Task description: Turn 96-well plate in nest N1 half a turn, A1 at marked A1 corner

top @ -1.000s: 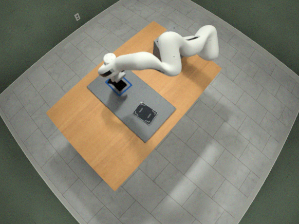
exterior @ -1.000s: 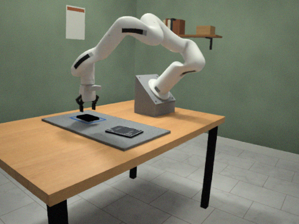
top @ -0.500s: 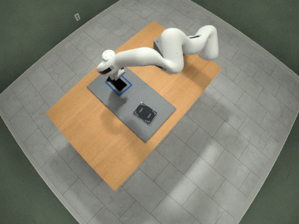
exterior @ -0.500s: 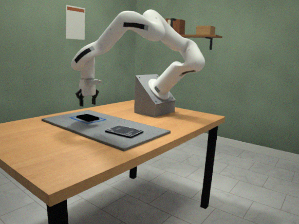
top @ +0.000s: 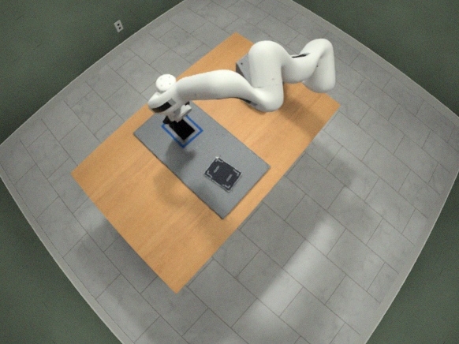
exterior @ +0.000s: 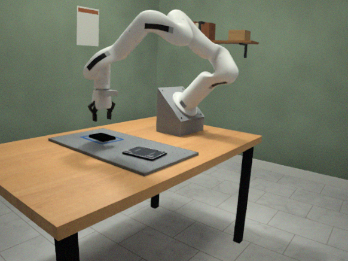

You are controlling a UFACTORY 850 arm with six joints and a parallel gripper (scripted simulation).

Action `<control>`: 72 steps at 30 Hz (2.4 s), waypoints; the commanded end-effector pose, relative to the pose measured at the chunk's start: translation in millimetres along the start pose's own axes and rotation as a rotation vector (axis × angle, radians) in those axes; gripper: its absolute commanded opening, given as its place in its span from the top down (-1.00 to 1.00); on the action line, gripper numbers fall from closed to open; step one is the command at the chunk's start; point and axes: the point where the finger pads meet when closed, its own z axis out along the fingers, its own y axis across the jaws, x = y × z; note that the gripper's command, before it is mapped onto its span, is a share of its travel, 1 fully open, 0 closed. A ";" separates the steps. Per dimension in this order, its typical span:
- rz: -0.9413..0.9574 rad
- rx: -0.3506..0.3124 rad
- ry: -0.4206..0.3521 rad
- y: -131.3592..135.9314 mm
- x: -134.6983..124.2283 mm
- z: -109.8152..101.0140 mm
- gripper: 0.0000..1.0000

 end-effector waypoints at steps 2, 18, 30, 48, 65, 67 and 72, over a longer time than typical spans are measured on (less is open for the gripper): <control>-0.001 -0.002 -0.001 0.9 -0.2 -1.3 -1.00; -0.301 -0.002 -0.001 0.9 -0.2 -1.3 -1.00; -0.634 -0.001 -0.001 0.9 -0.2 -1.3 -1.00; -1.167 -0.001 -0.002 0.9 -0.2 -1.3 -1.00; -1.571 -0.001 -0.002 1.0 -0.2 -1.3 -1.00; -1.571 -0.001 -0.002 1.0 -0.2 -1.3 -1.00; -1.638 -0.001 -0.002 1.0 -0.2 8.7 -1.00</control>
